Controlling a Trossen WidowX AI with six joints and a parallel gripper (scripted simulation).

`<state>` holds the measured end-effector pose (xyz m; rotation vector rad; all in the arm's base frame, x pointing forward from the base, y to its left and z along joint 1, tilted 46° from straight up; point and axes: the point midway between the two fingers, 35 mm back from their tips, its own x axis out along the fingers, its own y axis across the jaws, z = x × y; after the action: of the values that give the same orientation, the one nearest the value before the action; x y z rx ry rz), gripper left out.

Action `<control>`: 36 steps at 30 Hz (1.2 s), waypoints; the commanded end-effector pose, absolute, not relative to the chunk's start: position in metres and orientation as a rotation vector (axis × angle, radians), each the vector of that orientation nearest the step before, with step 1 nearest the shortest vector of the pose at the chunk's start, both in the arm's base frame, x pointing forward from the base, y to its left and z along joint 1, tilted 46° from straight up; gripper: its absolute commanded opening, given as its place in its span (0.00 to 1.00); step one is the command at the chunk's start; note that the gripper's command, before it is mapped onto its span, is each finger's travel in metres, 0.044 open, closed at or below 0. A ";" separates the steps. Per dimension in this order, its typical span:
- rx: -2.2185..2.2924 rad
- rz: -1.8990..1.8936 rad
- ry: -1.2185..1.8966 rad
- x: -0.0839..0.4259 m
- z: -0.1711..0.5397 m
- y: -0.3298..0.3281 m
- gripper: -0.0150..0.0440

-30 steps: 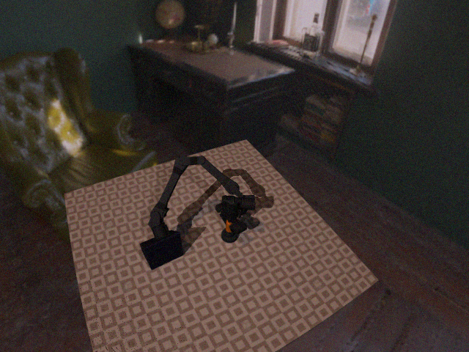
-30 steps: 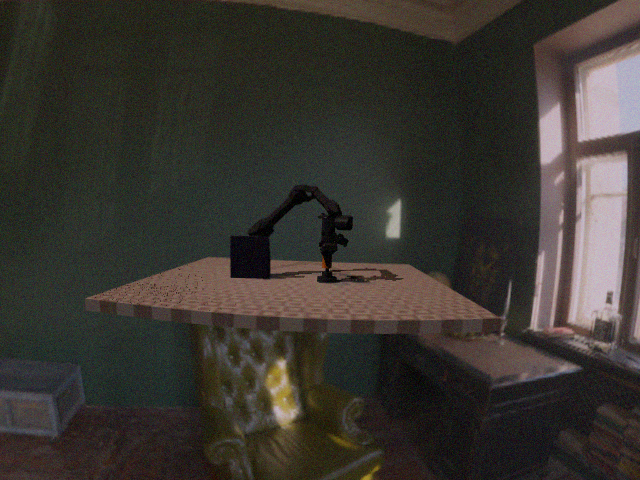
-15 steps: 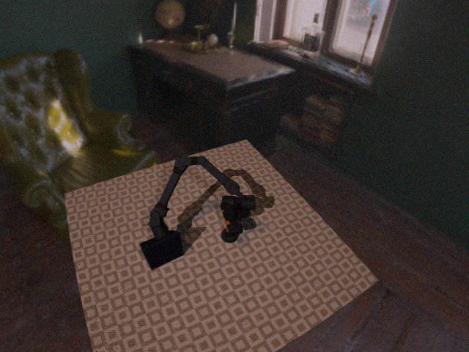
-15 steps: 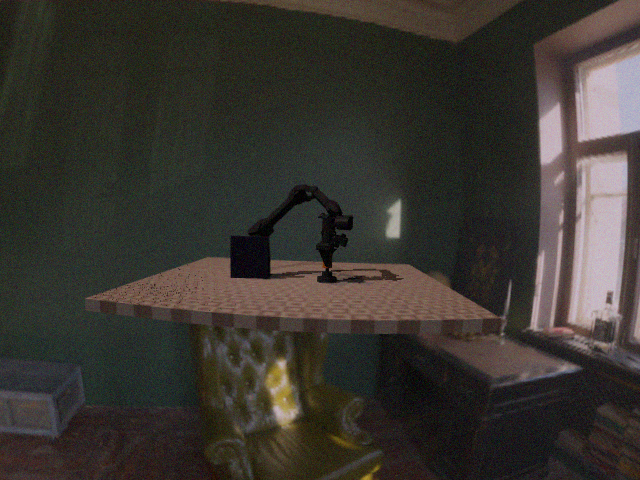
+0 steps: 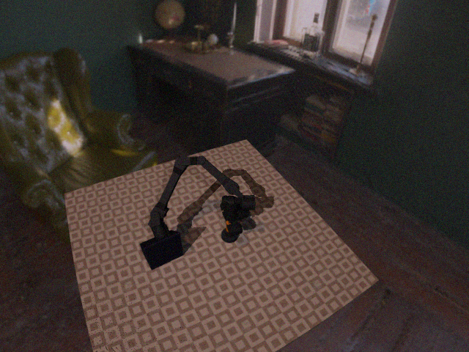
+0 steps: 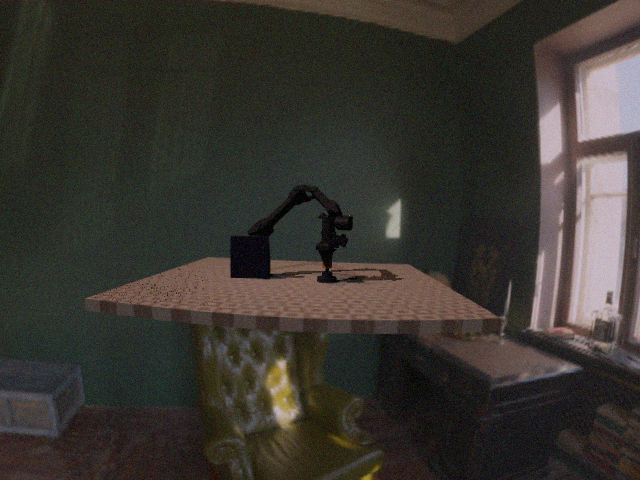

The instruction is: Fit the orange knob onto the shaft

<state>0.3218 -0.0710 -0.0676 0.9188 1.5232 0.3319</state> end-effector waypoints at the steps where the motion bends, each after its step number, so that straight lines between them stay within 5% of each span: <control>1: 0.919 0.328 1.520 0.320 -0.064 -0.073 0.25; 36: 1.083 0.171 1.575 0.322 -0.064 -0.073 0.25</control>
<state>0.3205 -0.0709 -0.0659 1.0828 1.5800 0.1762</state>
